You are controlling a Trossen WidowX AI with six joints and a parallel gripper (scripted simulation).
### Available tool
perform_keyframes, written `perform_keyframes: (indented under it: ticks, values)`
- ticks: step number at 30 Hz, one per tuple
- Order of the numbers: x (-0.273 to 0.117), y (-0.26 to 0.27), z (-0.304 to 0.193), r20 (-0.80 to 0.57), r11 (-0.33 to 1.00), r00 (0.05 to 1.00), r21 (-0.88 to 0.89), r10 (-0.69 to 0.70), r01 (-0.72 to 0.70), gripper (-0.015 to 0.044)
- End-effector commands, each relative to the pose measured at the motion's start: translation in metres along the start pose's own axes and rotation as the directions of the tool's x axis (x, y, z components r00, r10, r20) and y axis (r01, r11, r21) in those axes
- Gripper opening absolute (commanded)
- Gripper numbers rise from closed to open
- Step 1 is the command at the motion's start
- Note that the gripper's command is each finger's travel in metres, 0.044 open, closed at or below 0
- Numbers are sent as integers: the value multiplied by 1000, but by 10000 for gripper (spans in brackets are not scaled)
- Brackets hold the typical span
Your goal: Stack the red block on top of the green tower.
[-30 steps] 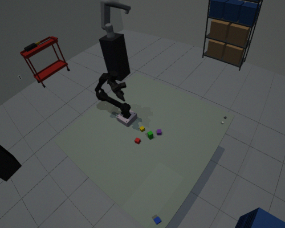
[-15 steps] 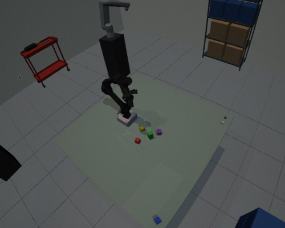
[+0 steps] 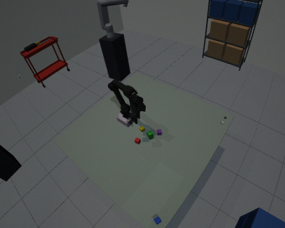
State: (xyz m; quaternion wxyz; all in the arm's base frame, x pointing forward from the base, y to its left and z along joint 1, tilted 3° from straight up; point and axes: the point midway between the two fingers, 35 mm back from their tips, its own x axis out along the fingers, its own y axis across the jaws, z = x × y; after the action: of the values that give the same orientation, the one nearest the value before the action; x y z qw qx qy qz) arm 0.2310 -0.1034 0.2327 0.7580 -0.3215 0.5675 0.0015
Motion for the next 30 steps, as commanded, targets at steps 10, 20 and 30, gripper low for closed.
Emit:
perform_keyframes:
  ticks: [10, 20, 30]
  values:
    - [111, 12, -32, -149, 920, 939, 294, 311, -258, 440]
    - [145, 20, -51, -166, 854, 894, 408, 416, -322, 440]
    - [181, 36, -57, -166, 854, 894, 408, 416, -322, 440]
